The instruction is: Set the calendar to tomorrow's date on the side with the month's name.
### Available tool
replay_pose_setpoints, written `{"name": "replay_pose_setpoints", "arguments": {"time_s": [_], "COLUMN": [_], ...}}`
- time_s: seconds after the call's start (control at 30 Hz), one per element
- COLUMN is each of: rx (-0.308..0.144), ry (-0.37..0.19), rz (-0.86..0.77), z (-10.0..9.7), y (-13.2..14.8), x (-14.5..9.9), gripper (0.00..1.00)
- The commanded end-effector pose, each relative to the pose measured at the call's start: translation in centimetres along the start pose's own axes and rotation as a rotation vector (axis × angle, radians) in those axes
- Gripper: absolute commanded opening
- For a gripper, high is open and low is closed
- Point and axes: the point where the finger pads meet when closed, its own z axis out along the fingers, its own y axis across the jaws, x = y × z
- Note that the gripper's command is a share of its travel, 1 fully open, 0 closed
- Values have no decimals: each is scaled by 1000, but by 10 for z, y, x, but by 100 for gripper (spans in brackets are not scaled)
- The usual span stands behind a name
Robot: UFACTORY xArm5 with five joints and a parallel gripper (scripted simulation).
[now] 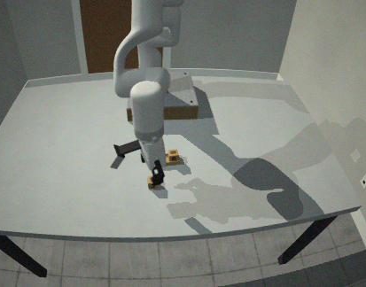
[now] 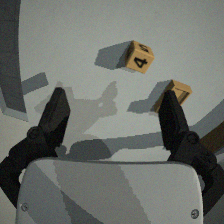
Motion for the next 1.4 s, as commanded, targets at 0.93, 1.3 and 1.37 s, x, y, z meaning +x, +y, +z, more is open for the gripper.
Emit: {"name": "replay_pose_setpoints", "arguments": {"time_s": [0.93,1.3,1.37], "rx": [2,2,2], "ry": [2,2,2], "rz": [-968,-1200,-1209], "z": [-3,-4,-4], "y": [-16,-19,-19], "x": [5,7,7], "gripper": [100,100,100]}}
